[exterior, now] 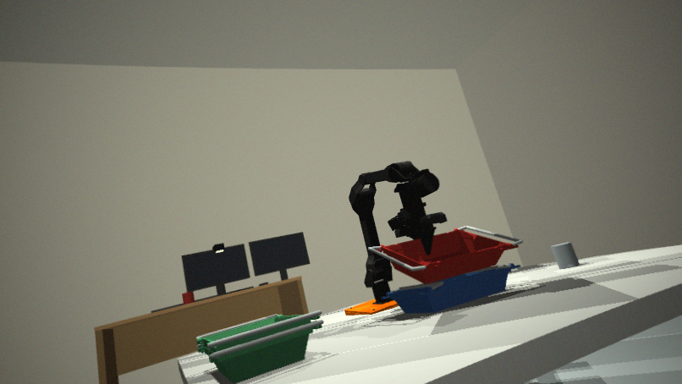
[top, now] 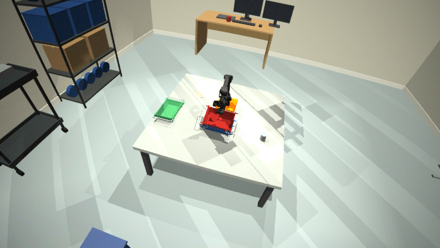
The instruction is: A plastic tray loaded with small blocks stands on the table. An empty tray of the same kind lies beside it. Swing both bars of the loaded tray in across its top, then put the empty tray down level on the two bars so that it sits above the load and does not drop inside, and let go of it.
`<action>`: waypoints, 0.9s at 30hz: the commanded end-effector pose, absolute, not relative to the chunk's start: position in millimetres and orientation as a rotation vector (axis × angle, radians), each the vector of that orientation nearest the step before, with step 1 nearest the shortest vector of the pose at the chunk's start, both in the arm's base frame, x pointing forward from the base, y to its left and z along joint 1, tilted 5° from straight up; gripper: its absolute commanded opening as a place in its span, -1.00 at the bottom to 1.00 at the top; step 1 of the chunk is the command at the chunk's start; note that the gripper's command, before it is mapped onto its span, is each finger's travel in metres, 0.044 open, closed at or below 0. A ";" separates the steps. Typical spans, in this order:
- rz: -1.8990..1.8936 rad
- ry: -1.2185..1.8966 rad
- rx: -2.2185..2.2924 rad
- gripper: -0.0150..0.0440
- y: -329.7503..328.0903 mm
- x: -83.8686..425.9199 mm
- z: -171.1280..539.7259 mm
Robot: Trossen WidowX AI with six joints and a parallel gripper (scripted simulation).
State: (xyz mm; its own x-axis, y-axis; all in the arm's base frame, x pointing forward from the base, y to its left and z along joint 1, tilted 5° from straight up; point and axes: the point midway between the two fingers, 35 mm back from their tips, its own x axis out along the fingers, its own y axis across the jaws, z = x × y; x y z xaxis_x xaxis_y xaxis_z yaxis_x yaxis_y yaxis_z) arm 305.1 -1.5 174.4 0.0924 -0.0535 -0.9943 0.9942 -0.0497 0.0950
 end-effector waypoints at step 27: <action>-1.207 1.084 1.250 -0.49 -2.2 293.1 155.2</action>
State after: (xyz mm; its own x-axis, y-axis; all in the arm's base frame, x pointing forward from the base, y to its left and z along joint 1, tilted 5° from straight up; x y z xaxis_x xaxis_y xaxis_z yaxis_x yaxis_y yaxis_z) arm 297.5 -1.8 159.7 0.1050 -0.0536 -0.9930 0.9930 -0.0482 0.1076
